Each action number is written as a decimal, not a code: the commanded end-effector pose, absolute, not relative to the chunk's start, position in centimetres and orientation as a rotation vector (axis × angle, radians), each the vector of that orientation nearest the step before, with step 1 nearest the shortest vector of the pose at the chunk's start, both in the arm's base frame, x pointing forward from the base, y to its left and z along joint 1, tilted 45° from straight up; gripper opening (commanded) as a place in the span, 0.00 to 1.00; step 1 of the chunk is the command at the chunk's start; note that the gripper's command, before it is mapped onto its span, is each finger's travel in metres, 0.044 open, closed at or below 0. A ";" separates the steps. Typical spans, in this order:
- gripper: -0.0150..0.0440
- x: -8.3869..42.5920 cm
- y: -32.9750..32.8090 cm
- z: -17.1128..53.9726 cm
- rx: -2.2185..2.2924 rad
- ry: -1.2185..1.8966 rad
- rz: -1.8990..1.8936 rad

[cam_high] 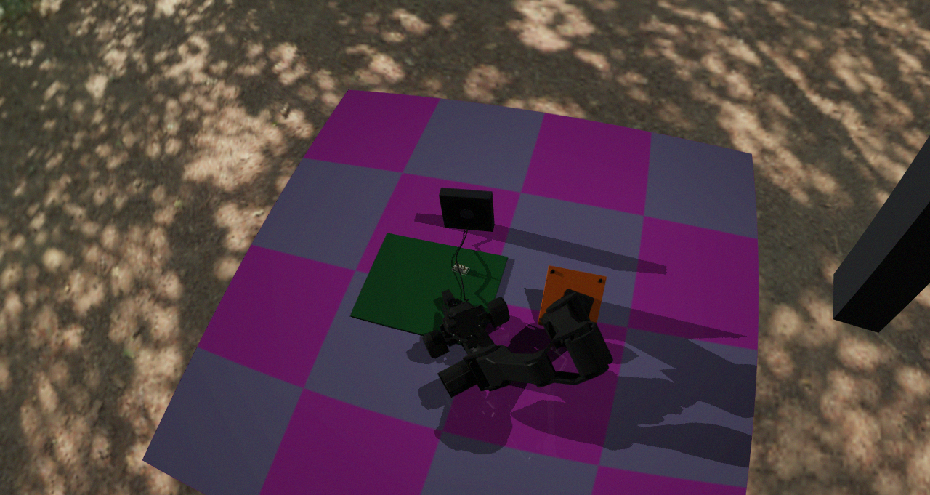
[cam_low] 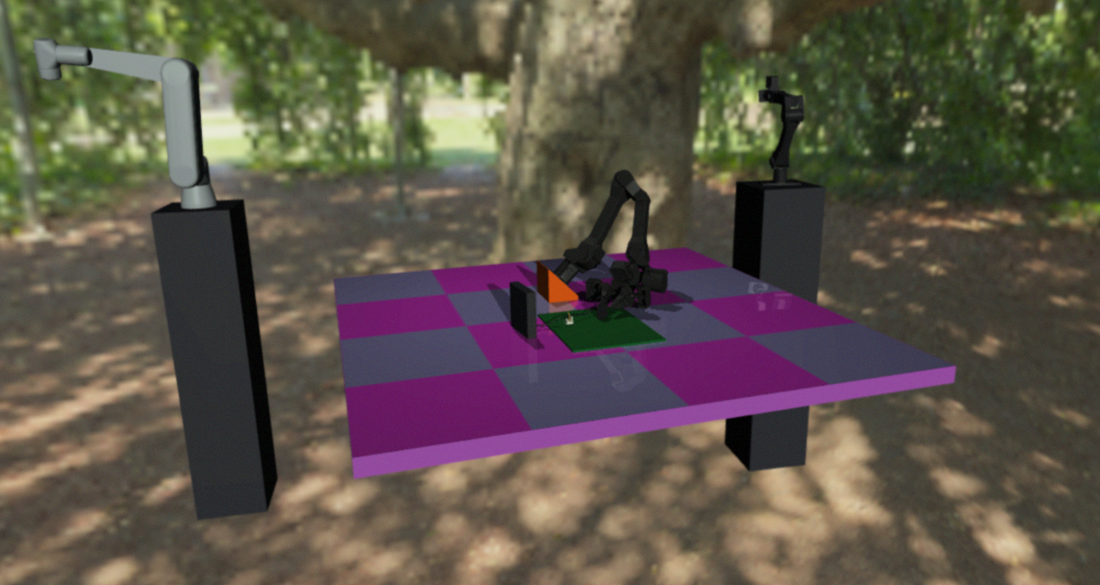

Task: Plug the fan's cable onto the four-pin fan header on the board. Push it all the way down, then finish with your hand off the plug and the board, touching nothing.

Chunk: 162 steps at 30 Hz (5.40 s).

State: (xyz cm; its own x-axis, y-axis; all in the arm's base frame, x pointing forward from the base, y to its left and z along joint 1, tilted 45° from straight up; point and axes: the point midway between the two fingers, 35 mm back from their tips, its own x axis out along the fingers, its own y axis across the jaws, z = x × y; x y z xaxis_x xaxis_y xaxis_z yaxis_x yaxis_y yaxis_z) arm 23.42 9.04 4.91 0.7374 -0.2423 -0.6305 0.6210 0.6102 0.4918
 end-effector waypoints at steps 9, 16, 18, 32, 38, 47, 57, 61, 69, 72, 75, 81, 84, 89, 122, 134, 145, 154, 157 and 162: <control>0.49 23.4 9.0 4.9 0.761 0.549 -0.528; 0.49 23.2 9.1 5.2 0.762 0.551 -0.528; 0.49 22.9 9.3 5.6 0.762 0.553 -0.530; 0.49 20.7 9.7 8.7 0.766 0.561 -0.535; 0.49 19.6 9.5 10.1 0.766 0.561 -0.535; 0.49 18.0 8.9 12.3 0.766 0.556 -0.531; 0.62 17.1 8.1 13.5 0.739 0.576 -0.543; 0.80 17.1 7.6 12.9 0.671 0.648 -0.582; 1.00 16.9 6.8 11.9 0.553 0.805 -0.644; 1.00 16.7 6.5 11.5 0.515 0.868 -0.661; 1.00 16.6 6.3 11.2 0.481 0.931 -0.674; 1.00 16.3 5.8 10.7 0.427 1.062 -0.688; 1.00 16.2 5.7 10.5 0.406 1.129 -0.689; 1.00 15.9 5.5 10.2 0.381 1.239 -0.681; 1.00 16.1 5.5 10.8 0.537 1.815 -0.325; 1.00 17.5 5.4 12.0 0.705 1.870 -0.094; 1.00 19.4 4.7 13.5 0.876 1.816 0.125; 1.00 20.0 4.3 13.9 0.927 1.782 0.180; 1.00 20.2 4.2 13.9 0.928 1.781 0.179; 1.00 24.7 0.7 14.1 0.954 1.750 0.155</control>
State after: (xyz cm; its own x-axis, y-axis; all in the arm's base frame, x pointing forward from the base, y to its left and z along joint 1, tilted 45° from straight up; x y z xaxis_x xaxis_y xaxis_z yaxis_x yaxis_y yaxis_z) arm 22.25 2.87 14.17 -0.1134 0.6639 -0.7391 0.5106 0.6771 0.5299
